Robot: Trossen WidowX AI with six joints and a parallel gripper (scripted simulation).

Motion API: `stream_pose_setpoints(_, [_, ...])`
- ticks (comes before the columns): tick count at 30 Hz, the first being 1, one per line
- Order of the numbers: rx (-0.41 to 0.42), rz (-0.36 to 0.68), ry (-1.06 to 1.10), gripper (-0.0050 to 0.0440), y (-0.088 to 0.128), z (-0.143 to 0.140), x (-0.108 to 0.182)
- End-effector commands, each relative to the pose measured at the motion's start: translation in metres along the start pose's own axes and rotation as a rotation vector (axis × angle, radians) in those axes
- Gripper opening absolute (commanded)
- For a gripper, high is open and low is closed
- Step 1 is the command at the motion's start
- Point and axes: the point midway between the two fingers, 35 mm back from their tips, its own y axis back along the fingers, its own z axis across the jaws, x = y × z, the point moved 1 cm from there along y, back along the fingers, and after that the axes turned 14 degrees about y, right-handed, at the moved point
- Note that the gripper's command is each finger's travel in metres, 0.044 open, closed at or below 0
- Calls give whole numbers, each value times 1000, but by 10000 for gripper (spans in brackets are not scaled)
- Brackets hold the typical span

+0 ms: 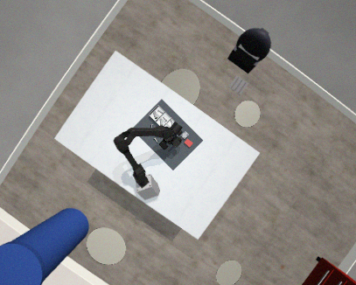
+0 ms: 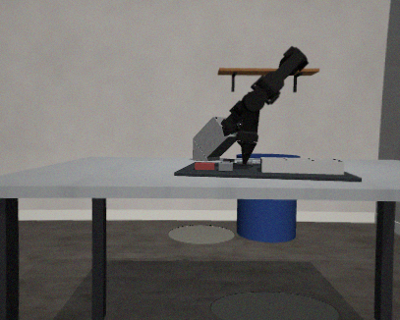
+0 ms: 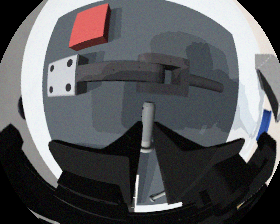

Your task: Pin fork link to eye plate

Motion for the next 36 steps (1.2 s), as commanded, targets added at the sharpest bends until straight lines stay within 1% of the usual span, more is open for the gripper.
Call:
stream_pose_setpoints(1, [2, -3, -2, 13, -1, -1, -2])
stream_pose_setpoints(36, [2, -3, -2, 13, -3, -5, -18])
